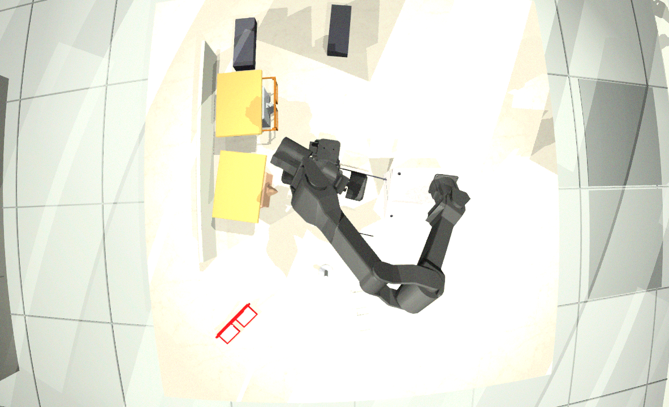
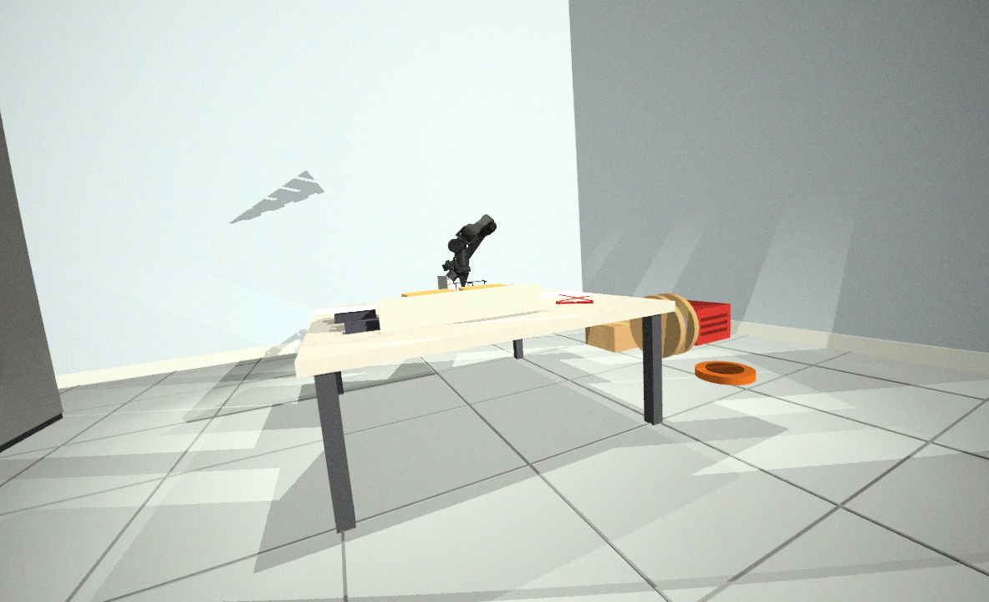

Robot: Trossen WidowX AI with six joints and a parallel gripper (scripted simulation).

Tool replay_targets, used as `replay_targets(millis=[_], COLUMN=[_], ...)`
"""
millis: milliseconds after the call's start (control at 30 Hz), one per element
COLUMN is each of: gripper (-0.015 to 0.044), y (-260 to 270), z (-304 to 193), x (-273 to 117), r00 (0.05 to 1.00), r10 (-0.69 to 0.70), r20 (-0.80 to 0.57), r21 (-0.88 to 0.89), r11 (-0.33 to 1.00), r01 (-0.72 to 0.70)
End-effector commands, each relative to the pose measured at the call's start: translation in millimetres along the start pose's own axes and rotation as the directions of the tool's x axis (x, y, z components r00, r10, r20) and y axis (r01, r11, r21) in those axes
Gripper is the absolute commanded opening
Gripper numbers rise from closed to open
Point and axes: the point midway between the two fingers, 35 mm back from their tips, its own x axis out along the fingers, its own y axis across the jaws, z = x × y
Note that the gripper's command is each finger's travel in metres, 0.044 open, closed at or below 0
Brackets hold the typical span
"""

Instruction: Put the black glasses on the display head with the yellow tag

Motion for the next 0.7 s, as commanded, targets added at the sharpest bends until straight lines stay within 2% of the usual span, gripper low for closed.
replay_targets(millis=[0,667], gripper=[0.0000,0.0000], y=[-1.8,-1.4], z=[-0.1,-0.4], x=[5.7,26.6], r00=[1.000,1.000], r10=[-0.004,-0.004], r20=[-0.007,-0.008], r21=[0.011,0.011], r11=[1.000,1.000], r01=[0.004,0.004])
